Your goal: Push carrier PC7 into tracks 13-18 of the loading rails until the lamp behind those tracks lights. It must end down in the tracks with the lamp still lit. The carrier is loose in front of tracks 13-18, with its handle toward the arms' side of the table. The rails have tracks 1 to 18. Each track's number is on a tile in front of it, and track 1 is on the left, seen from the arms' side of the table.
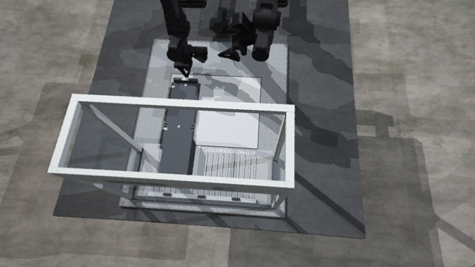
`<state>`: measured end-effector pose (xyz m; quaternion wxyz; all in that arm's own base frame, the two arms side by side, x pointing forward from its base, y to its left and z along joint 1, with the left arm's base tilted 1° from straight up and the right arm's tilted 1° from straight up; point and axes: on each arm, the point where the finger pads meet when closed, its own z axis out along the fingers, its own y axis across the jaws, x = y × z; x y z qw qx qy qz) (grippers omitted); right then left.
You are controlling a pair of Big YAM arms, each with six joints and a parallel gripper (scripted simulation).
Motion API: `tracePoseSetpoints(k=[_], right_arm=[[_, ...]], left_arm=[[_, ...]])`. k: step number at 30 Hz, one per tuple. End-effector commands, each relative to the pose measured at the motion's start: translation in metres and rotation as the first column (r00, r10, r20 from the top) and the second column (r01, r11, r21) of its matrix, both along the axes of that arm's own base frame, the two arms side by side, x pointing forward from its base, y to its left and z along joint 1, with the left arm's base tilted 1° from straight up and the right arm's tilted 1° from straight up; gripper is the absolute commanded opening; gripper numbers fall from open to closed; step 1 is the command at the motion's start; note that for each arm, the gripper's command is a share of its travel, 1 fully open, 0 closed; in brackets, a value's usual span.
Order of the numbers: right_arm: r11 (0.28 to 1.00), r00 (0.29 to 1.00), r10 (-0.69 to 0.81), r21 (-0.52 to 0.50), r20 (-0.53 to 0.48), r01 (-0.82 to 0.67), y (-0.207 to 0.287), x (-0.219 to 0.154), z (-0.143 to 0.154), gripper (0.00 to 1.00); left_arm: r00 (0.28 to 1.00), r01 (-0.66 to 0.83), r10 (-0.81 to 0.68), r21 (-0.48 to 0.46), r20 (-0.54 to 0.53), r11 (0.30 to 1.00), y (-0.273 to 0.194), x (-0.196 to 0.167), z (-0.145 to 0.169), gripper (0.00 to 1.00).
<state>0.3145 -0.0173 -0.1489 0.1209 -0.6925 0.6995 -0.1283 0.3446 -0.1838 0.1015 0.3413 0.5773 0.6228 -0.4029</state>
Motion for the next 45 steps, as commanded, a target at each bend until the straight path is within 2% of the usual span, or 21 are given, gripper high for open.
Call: tracePoseSetpoints(k=[1,27,45], right_arm=[[1.0,1.0,0.016,0.0,-0.014,-0.016,0.004,0.013,-0.004,0.0],[1.0,1.0,0.007,0.003,-0.003,-0.007,0.004,0.059,-0.003,0.0],[1.0,1.0,0.006,0.003,-0.001,-0.006,0.004,0.072,-0.002,0.0]], left_arm=[[0.998,-0.055,0.055,0.019,0.027,0.998,0.002,0.042,0.002,1.0],[0.988,-0.158,0.158,0.034,0.002,0.987,0.002,0.096,-0.014,1.0],[0.989,-0.142,0.143,0.025,-0.04,0.99,0.004,0.1,-0.031,1.0]])
